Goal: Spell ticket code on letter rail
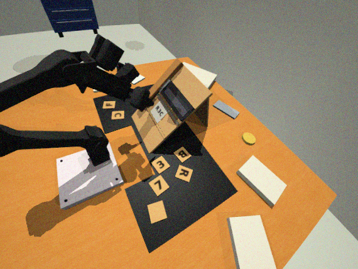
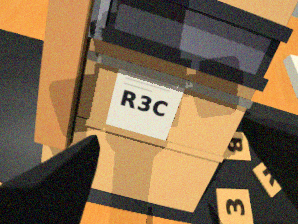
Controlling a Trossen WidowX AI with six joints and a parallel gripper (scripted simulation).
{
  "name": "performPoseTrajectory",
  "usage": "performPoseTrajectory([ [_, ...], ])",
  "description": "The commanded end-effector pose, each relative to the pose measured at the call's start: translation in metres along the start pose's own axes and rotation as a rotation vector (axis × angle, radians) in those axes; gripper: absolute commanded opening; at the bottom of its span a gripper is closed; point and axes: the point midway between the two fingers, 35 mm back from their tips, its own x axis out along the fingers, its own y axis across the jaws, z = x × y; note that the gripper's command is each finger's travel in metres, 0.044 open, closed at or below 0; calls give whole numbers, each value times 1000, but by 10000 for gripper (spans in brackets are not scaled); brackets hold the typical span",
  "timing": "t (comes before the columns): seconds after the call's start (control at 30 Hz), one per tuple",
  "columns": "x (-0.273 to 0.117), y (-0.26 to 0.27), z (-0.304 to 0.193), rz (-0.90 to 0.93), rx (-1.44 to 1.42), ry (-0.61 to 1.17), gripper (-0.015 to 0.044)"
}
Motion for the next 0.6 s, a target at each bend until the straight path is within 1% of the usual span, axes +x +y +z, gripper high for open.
performPoseTrajectory([
  [0.0, -18, -9, 17, 120, -417, 24, 440],
  [0.2, -37, -22, 39, 220, -794, -54, 440],
  [0.57, -59, -38, 67, 239, -1119, -224, 440],
])
